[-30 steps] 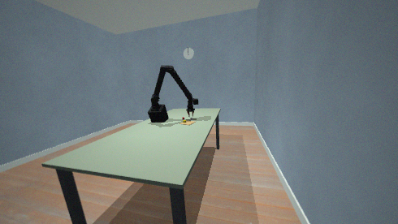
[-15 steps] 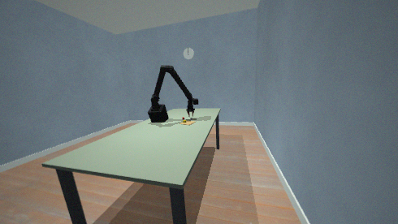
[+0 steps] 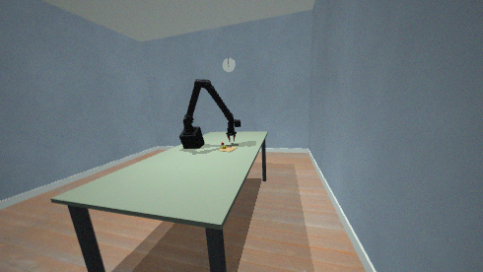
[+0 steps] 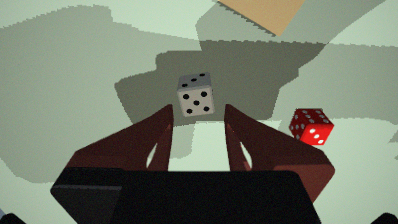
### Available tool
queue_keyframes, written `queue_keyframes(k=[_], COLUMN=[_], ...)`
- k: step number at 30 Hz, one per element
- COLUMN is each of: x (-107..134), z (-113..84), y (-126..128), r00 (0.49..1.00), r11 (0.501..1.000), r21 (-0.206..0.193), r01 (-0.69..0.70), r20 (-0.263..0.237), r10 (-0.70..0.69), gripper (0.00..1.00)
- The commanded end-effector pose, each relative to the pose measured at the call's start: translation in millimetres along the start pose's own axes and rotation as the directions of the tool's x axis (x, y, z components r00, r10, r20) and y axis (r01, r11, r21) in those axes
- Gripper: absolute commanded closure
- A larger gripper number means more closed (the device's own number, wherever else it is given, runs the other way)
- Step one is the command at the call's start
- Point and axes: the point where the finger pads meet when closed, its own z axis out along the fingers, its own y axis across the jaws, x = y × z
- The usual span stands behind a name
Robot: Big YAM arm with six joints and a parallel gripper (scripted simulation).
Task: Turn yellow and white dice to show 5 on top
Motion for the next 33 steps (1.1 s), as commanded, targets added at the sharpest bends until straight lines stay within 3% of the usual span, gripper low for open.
queue_keyframes(k=[1, 10, 24, 26, 27, 33], x=[-1.5, 2.9, -2.9, -2.9, 1.8, 1.9], z=[1.5, 7.2, 31.7, 31.7, 22.7, 27.9], y=[15.7, 15.7, 17.0, 17.0, 22.3, 14.9], r00=[1.0, 1.0, 1.0, 1.0, 1.0, 1.0], r11=[1.0, 1.0, 1.0, 1.0, 0.999, 0.999], r21=[-0.025, -0.03, -0.025, -0.025, -0.048, -0.032], r01=[-0.008, 0.003, -0.012, -0.012, -0.003, 0.0], r20=[0.0, 0.001, 0.001, 0.001, -0.002, 0.0], r10=[0.008, -0.003, 0.012, 0.012, 0.003, 0.0], gripper=[0.62, 0.62, 0.62, 0.62, 0.62, 0.62])
